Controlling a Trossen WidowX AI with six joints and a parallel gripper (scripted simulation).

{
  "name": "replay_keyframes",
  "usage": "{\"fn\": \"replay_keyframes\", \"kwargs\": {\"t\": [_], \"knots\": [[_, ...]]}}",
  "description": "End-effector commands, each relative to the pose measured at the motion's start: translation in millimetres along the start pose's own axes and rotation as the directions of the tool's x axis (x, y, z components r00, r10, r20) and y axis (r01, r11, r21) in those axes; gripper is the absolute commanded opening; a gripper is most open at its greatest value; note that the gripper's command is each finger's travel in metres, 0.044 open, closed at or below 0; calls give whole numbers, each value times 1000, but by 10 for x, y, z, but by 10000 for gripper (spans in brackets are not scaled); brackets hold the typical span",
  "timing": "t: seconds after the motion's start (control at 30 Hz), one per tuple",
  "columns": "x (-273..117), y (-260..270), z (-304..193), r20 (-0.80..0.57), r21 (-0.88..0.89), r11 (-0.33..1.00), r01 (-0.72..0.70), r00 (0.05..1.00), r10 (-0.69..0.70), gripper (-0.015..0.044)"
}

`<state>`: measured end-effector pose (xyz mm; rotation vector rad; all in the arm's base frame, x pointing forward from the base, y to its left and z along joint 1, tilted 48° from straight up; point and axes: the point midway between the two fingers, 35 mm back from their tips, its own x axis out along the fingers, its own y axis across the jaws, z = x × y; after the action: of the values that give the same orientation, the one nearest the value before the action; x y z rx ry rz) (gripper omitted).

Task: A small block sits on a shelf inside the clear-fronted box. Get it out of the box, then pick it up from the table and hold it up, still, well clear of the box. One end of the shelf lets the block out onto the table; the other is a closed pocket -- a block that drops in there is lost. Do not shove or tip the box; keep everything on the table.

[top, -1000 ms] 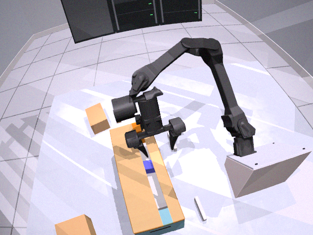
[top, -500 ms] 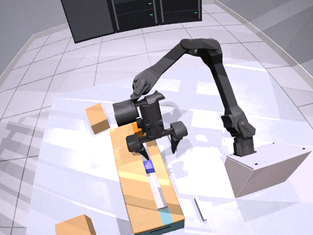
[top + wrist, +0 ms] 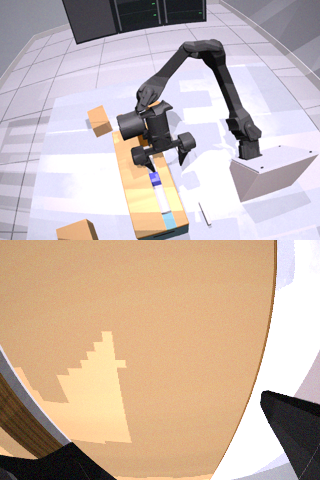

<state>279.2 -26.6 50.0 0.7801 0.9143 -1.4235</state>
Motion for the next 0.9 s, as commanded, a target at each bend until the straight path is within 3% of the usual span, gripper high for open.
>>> {"fn": "replay_keyframes", "kwargs": {"t": [0.0, 0.87], "knots": [[49, -11, -120, -3, -4, 1000, 5, 1000, -5, 400], [259, -16, -718, -6, -4, 1000, 4, 1000, -4, 400]]}}
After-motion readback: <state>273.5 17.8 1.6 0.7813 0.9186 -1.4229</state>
